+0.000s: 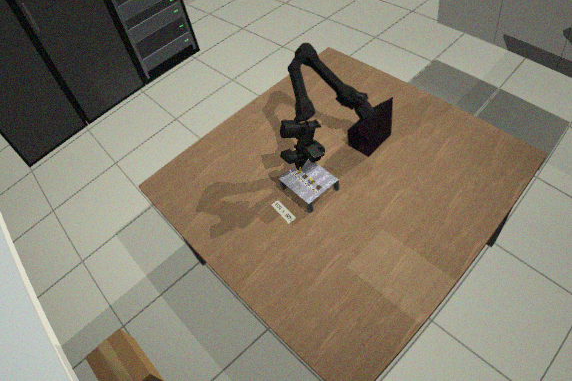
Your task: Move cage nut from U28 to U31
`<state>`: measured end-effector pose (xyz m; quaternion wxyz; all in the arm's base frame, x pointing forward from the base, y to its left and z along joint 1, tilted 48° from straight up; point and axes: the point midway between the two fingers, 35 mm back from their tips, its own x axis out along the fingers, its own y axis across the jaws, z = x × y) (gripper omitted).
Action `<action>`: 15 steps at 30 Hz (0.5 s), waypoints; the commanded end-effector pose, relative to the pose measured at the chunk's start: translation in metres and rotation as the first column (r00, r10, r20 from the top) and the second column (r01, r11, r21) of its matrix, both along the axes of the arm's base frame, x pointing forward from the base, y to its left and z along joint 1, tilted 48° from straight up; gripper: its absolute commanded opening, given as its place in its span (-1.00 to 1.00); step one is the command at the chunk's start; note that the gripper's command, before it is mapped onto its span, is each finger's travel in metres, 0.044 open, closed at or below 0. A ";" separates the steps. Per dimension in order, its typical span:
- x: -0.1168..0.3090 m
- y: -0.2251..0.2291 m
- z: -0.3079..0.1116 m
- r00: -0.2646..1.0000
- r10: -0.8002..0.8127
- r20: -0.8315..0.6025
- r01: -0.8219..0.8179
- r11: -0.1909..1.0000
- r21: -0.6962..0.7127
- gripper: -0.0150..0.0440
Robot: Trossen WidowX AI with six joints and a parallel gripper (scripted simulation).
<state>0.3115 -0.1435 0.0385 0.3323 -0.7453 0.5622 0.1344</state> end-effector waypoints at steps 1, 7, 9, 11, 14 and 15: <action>0.000 0.000 -0.001 1.000 0.007 -0.001 -0.007 1.000 0.001 -0.41; -0.001 0.000 -0.001 1.000 0.012 0.003 -0.012 1.000 0.000 -0.41; -0.001 0.000 -0.001 1.000 0.014 0.005 -0.014 1.000 -0.001 -0.41; -0.002 0.000 -0.001 1.000 0.017 0.007 -0.017 1.000 -0.002 -0.41; -0.002 0.000 -0.001 1.000 0.018 0.009 -0.018 1.000 -0.002 -0.41; -0.002 0.000 -0.001 1.000 0.018 0.009 -0.018 1.000 -0.002 -0.41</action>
